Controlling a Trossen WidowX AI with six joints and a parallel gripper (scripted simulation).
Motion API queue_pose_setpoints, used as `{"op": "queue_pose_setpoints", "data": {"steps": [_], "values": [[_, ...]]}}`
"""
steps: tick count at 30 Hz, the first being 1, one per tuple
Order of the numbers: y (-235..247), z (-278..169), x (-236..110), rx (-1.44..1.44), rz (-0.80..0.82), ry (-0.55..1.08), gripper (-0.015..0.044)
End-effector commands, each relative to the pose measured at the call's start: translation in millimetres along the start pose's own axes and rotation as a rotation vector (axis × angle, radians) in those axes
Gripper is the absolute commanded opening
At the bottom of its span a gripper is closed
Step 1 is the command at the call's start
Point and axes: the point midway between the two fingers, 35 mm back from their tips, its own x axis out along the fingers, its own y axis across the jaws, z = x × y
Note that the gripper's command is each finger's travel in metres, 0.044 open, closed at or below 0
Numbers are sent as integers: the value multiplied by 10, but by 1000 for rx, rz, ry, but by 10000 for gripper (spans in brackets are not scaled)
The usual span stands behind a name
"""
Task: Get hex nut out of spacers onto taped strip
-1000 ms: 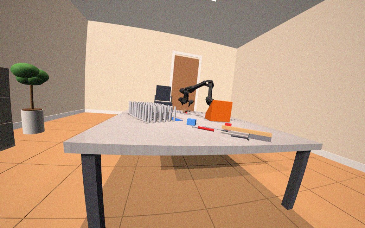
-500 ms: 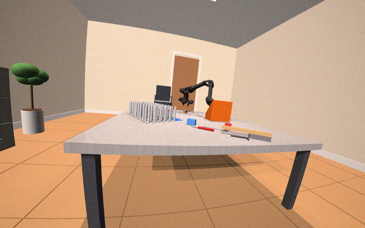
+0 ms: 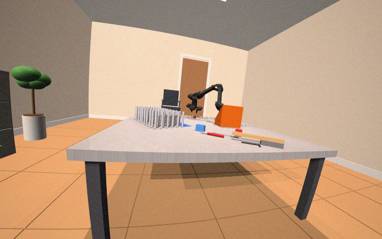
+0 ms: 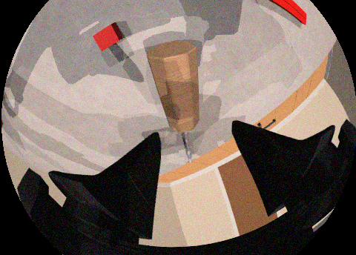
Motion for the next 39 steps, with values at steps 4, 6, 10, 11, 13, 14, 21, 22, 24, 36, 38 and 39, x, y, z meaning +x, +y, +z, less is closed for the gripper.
{"op": "queue_pose_setpoints", "data": {"steps": [4, 6, 10, 11, 13, 14, 21, 22, 24, 36, 38, 39], "values": [[16, 79, 101, -10, 1, -4, 280], [20, 95, 128, -10, 1, -4, 280], [30, 124, 183, -10, 0, -3, 280], [33, 131, 197, -10, 0, -3, 280], [38, 145, 224, -10, 0, -3, 280], [41, 152, 238, -10, 0, -3, 280], [64, 198, 334, -11, -1, -1, 280], [68, 204, 348, -11, -2, -1, 280], [76, 217, 375, -11, -2, 0, 280], [94, 243, 435, -12, -3, 1, 181], [94, 243, 435, -12, -3, 1, 168], [94, 243, 435, -12, -3, 1, 161]]}}
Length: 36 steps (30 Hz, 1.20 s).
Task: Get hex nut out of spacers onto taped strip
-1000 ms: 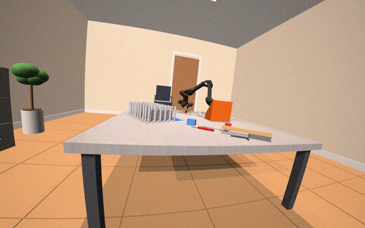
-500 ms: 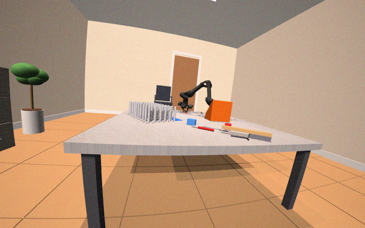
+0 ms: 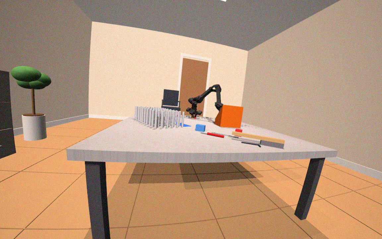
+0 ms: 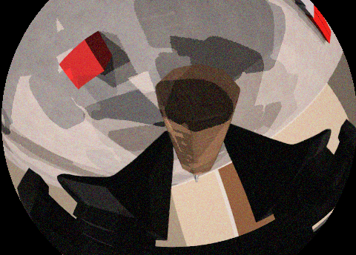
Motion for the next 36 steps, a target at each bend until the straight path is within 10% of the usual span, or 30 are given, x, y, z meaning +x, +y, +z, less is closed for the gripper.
{"op": "queue_pose_setpoints", "data": {"steps": [1, 8, 36], "values": [[-1, 7, 3, -5, -2, -2, 155], [-77, -11, -154, 3, 15, -23, 0], [-251, -600, -1244, 2, 30, -26, 0]]}}
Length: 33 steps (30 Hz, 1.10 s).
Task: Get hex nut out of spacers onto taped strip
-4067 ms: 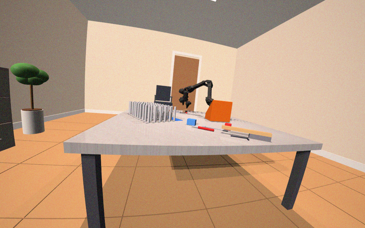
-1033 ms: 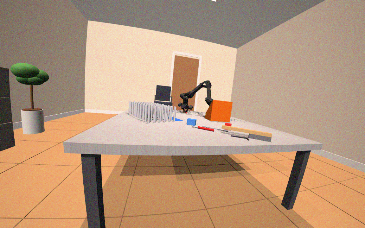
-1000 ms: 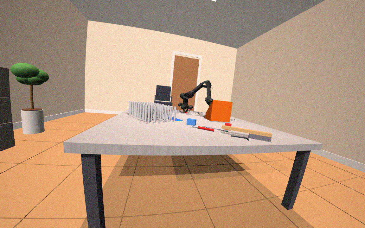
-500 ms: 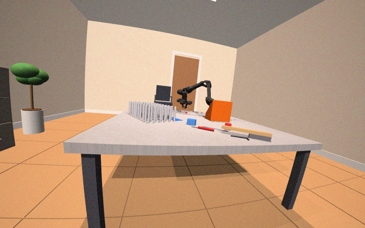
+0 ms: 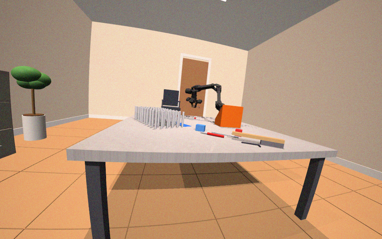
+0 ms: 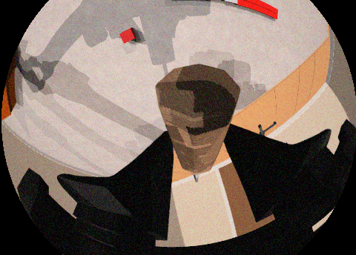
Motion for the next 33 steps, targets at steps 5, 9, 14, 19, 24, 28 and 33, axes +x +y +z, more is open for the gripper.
{"op": "queue_pose_setpoints", "data": {"steps": [5, 9, 14, 19, 24, 28, 33], "values": [[19, -294, -306, 7, -32, 28, 0], [23, -318, -329, 7, -35, 30, 0], [15, -222, -355, 117, -46, -4, 0], [7, -85, -396, 275, -55, -55, 0], [5, 51, -441, 431, -55, -106, 0], [6, 159, -480, 555, -49, -148, 0], [12, 292, -533, 709, -33, -199, 0]]}}
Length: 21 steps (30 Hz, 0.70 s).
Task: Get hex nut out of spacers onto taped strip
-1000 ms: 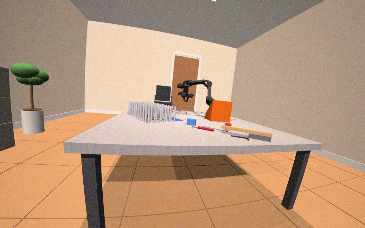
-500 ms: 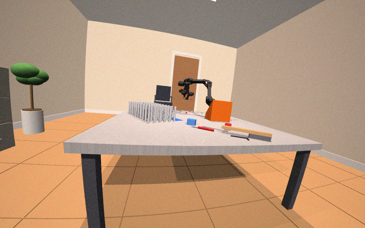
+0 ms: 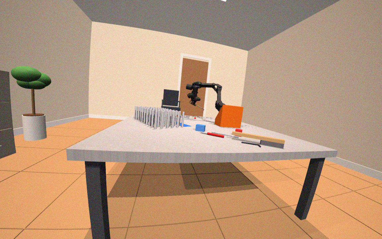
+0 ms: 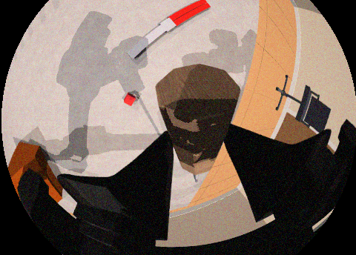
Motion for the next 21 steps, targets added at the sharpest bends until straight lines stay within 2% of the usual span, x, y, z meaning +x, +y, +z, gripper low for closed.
{"op": "queue_pose_setpoints", "data": {"steps": [1, 21], "values": [[68, 91, -30, 124, 14, -34, 0], [430, 500, -203, 739, 156, -159, 0]]}}
